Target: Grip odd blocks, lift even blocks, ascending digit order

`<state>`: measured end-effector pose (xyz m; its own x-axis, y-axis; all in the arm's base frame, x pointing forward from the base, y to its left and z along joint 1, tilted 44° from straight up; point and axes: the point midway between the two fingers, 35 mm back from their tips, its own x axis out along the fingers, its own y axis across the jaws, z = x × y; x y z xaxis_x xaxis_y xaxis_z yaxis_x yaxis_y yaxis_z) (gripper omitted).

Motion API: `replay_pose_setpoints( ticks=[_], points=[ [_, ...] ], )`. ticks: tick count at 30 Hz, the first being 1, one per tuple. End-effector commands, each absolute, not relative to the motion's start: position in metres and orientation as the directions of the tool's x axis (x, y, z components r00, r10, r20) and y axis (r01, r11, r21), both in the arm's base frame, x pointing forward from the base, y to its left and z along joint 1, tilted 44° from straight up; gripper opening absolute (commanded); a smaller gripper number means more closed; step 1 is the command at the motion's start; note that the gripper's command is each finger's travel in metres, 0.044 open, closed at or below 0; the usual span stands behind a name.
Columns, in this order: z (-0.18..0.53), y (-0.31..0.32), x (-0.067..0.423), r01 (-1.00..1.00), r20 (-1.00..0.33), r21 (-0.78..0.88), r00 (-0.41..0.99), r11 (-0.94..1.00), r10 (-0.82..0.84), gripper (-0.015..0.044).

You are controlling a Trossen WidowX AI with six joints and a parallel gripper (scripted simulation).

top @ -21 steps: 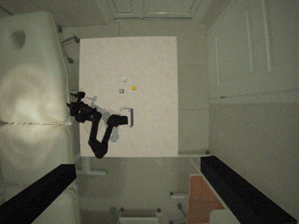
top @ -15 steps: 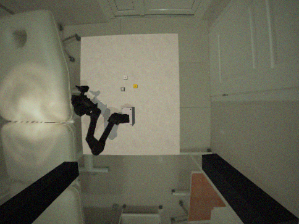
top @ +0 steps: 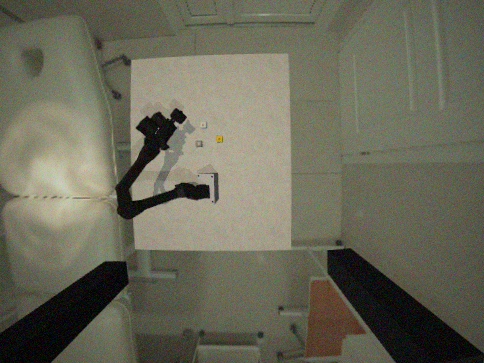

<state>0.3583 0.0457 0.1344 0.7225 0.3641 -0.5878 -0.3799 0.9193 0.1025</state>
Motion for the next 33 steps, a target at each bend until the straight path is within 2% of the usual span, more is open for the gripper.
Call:
replay_pose_setpoints(
  ticks=[1,4,7,12,33],
  points=[
    [0.082,-0.008,0.350,-0.313,-0.782,0.194,0.523,0.930,0.339,0.0400],
    [0.053,-0.039,0.333,-0.252,-0.851,0.295,0.370,0.921,0.374,0.0400],
    [0.031,-0.066,0.309,-0.171,-0.863,0.423,0.224,0.890,0.453,0.0400],
    [0.014,-0.101,0.267,0.006,-0.753,0.657,0.065,0.754,0.655,0.0400],
    [0.013,-0.105,0.262,0.033,-0.725,0.688,0.055,0.725,0.686,0.0400]
  ],
)
